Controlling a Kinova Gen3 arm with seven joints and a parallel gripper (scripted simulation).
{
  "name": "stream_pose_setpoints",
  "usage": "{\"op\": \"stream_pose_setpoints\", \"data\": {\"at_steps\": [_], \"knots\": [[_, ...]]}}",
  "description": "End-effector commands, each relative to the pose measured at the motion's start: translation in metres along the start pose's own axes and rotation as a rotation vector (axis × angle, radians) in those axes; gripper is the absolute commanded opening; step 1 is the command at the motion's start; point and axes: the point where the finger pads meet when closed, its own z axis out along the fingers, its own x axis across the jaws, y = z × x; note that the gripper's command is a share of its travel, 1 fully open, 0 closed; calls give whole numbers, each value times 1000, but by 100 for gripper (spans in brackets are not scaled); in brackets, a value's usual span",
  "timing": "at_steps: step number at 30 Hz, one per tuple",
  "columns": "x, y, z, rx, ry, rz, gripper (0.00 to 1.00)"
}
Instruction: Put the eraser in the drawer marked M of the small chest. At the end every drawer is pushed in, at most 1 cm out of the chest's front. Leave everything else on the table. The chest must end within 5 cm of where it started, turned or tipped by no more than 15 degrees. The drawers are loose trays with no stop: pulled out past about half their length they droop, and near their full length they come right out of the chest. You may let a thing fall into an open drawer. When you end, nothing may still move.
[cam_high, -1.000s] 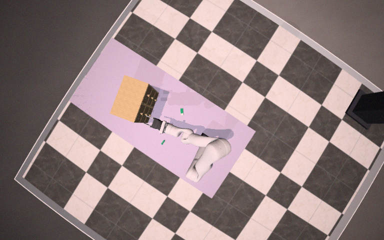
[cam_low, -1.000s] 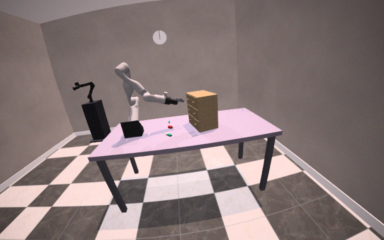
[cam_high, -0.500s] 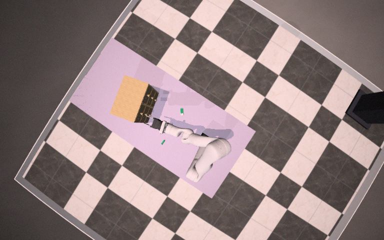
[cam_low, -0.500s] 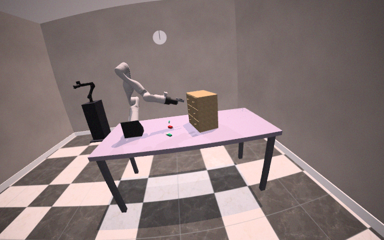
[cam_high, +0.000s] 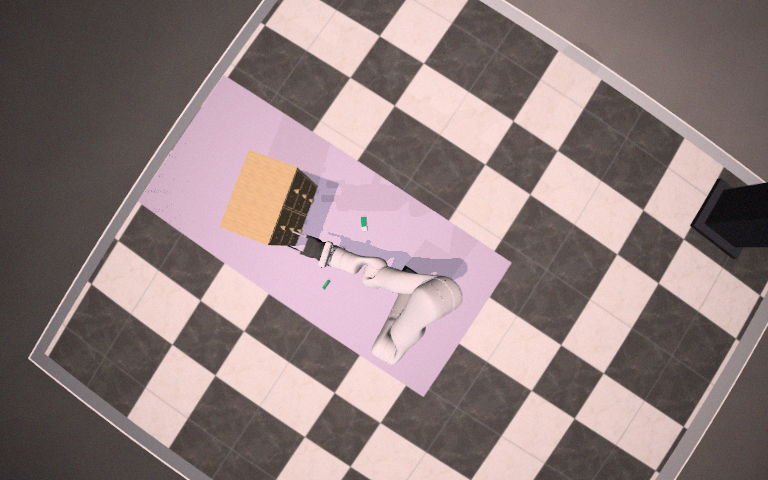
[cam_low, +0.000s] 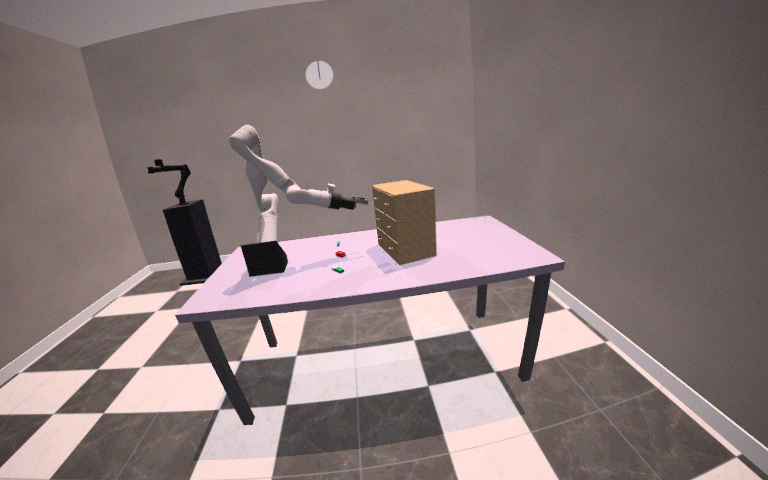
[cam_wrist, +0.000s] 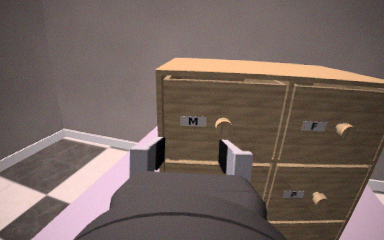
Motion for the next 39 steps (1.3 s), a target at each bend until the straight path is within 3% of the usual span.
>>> {"op": "stream_pose_setpoints", "data": {"at_steps": [1, 39], "knots": [[-1, 1, 0, 1, -1, 2, 100], [-2, -1, 0, -13, -5, 0, 100]]}}
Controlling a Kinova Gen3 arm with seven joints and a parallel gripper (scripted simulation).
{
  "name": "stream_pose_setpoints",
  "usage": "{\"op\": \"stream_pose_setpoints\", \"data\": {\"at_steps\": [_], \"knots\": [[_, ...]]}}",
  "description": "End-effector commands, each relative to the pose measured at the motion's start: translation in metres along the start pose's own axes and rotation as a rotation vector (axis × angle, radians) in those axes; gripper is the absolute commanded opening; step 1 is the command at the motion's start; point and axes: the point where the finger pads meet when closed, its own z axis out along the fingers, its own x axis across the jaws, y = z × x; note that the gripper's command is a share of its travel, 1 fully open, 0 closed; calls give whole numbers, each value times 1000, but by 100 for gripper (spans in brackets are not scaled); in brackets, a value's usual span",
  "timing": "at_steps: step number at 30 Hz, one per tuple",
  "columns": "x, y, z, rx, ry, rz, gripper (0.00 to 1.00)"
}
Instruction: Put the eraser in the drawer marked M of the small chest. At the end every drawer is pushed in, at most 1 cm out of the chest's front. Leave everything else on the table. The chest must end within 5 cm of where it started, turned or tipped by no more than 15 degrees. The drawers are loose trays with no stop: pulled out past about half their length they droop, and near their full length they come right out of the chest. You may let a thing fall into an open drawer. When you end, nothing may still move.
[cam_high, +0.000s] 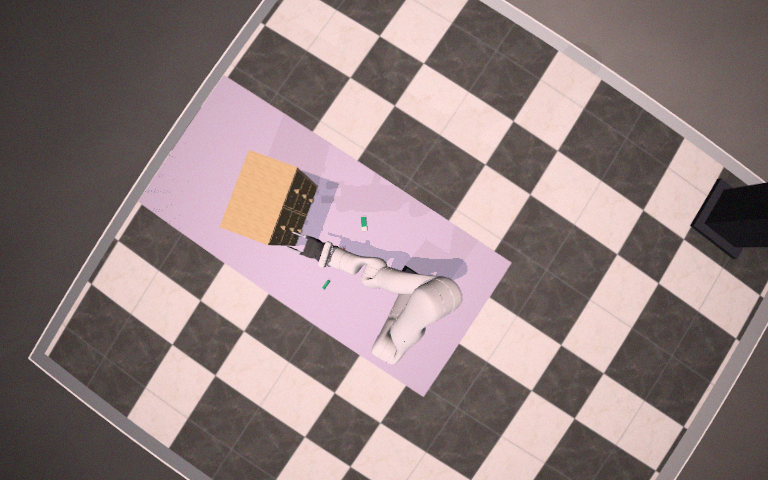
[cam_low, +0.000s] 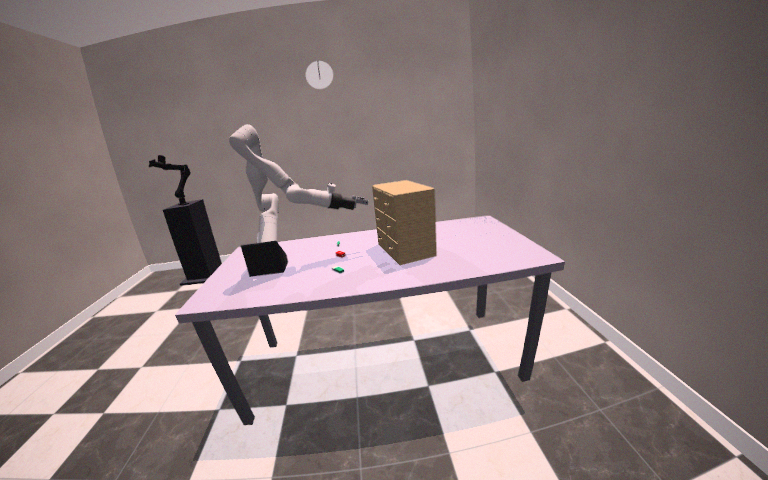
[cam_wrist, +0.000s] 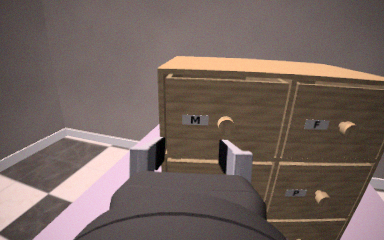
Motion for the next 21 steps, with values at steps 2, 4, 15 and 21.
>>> {"op": "stream_pose_setpoints", "data": {"at_steps": [2, 4, 15, 21], "knots": [[1, -3, -1, -7, -1, -4, 100], [0, -3, -1, -11, -2, -4, 100], [0, -7, -6, -82, -2, -6, 100], [3, -7, -10, -123, 12, -8, 100]]}}
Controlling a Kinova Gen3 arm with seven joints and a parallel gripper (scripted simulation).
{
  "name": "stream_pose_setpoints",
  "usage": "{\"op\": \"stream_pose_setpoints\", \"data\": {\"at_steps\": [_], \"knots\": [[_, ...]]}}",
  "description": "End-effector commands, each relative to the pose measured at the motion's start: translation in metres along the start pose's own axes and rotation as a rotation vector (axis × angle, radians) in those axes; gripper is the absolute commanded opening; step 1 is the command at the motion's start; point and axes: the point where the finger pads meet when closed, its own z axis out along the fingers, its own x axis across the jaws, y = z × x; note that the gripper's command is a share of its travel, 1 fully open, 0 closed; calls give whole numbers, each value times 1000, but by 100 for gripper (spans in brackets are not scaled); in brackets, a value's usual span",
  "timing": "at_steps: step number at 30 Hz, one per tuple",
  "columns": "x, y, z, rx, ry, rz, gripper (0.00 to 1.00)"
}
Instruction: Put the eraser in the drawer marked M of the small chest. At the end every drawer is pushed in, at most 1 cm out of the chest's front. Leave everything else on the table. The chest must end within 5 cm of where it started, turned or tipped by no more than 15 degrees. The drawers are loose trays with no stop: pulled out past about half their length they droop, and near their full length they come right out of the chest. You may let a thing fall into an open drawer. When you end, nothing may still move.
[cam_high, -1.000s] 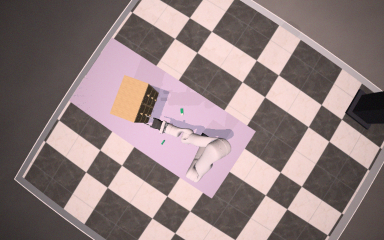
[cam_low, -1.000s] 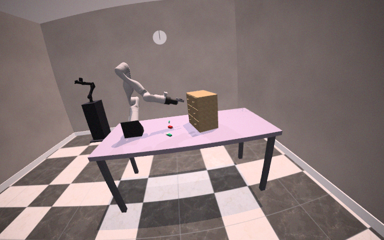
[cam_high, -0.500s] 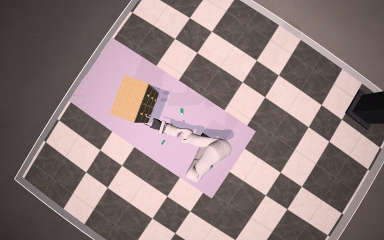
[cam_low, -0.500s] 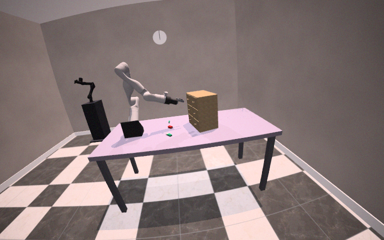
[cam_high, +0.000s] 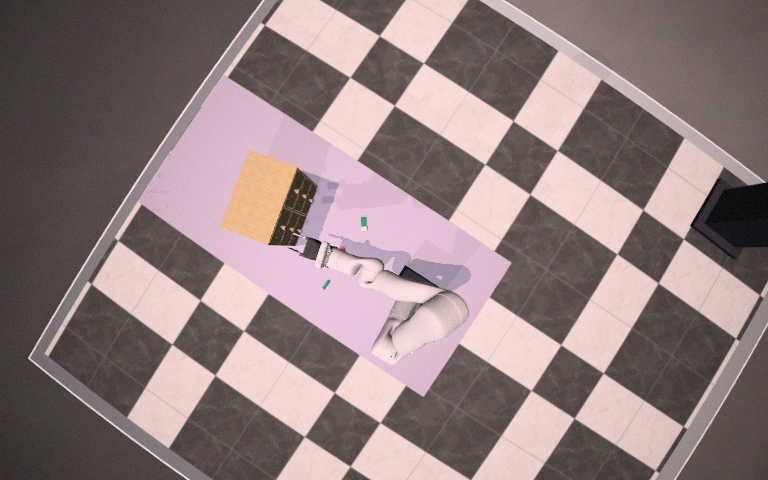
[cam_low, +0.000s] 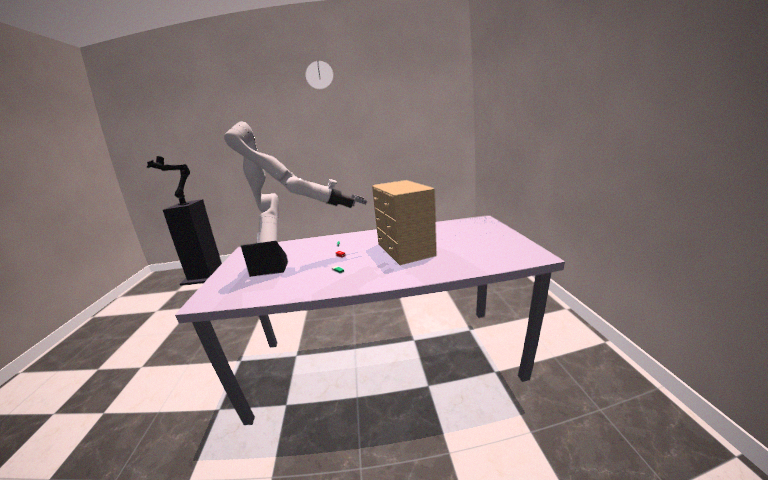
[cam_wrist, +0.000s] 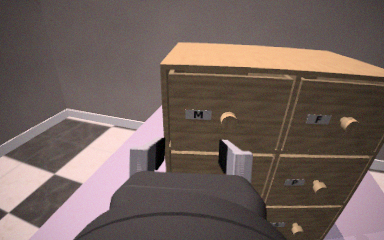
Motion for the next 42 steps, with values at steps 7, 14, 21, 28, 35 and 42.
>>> {"op": "stream_pose_setpoints", "data": {"at_steps": [7, 14, 21, 28, 35, 42], "knots": [[1, -9, -8, -62, -8, -4, 100], [3, -11, -15, -131, 0, -5, 100], [5, -16, -19, -177, 3, -7, 100], [5, -18, -26, -259, 4, -6, 100], [5, -22, -33, -331, 4, -6, 100], [5, -27, -45, -461, 7, -4, 100]]}}
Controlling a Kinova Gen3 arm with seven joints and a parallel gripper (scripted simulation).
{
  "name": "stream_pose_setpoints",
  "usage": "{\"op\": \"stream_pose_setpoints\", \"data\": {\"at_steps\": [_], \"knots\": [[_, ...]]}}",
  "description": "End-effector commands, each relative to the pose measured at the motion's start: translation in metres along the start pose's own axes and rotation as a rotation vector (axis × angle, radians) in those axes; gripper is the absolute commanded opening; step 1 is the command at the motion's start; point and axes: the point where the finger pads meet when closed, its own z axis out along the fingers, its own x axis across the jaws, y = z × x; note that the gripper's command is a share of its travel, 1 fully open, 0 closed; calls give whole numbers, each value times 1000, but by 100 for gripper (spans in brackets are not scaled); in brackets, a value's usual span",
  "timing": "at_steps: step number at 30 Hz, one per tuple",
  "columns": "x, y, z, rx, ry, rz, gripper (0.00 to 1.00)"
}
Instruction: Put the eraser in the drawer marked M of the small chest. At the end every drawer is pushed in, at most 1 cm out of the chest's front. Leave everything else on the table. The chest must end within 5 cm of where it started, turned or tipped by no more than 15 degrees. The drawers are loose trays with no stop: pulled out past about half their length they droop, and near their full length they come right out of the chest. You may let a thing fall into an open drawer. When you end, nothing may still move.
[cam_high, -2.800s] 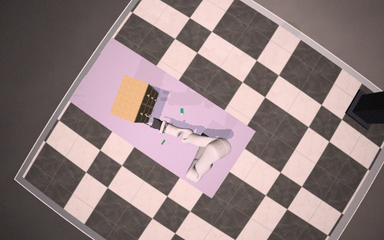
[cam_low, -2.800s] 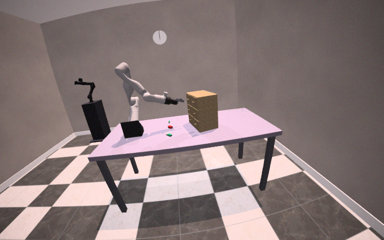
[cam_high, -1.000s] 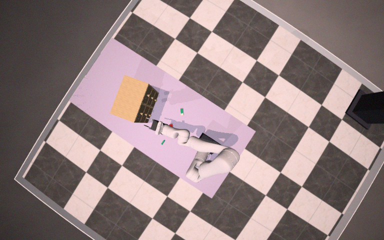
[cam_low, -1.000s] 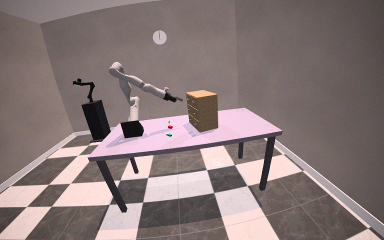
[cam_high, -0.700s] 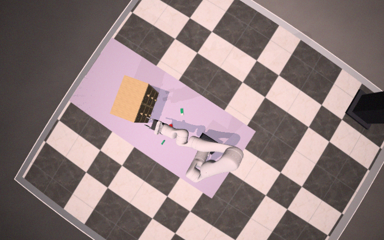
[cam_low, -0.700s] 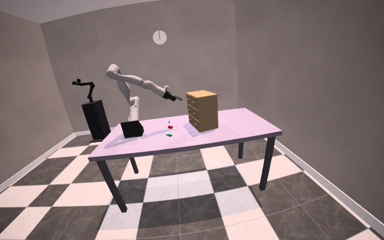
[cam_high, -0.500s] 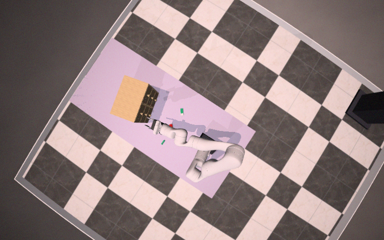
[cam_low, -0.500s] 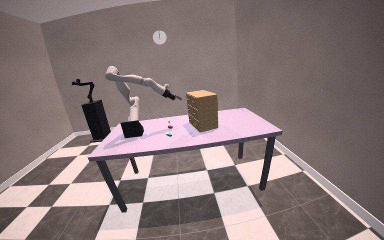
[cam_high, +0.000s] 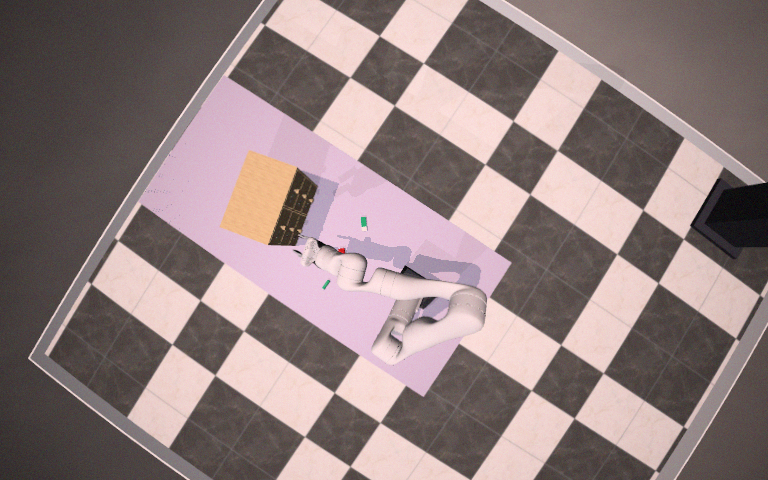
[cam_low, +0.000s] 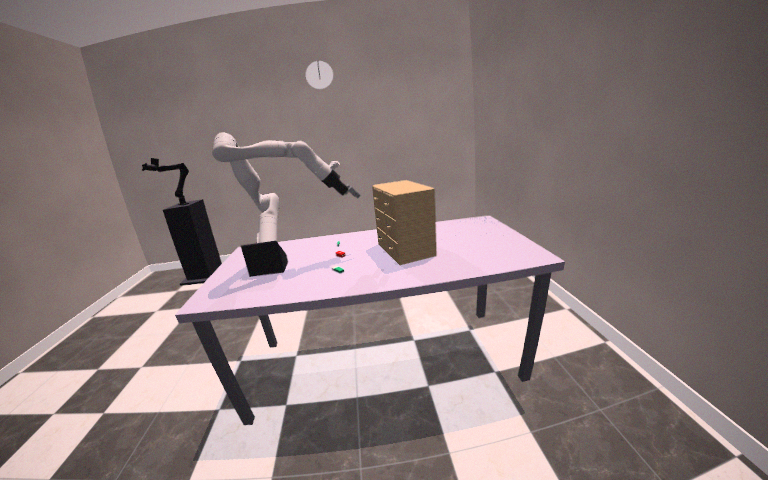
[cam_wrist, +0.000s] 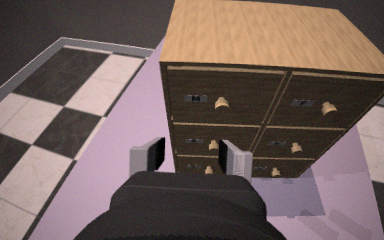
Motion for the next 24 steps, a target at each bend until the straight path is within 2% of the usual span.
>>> {"op": "stream_pose_setpoints", "data": {"at_steps": [1, 6, 8, 18, 23, 24], "knots": [[2, -5, -5, -69, 1, -9, 100], [2, -5, -17, -187, 4, -7, 100], [2, -5, -17, -187, 4, -7, 100], [3, -6, -42, -428, 12, -3, 100], [3, -7, -51, -519, 11, -3, 100], [3, -7, -51, -519, 11, -3, 100]]}}
